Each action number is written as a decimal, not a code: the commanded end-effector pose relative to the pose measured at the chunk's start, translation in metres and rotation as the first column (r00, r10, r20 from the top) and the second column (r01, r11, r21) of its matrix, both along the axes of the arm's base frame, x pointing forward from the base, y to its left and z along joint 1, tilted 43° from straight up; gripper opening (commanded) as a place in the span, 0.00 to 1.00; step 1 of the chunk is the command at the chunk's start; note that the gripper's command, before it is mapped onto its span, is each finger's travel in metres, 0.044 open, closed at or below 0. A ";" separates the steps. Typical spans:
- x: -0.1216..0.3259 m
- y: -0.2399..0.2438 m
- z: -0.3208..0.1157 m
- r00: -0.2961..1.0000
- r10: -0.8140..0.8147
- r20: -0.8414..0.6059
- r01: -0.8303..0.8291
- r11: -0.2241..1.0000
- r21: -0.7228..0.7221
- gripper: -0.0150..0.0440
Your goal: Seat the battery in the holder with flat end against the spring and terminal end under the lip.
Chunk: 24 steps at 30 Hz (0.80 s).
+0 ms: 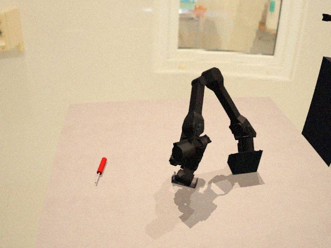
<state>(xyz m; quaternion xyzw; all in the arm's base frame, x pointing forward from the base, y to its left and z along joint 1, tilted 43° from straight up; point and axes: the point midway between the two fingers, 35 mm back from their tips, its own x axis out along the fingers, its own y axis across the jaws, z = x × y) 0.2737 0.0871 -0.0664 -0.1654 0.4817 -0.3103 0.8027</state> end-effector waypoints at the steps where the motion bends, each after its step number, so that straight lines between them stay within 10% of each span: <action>1: -0.004 -0.001 -0.003 0.998 -0.032 -0.054 0.033 0.999 0.022 0.38; 24: 0.005 -0.005 0.002 0.988 -0.090 -0.126 0.097 0.994 0.054 0.38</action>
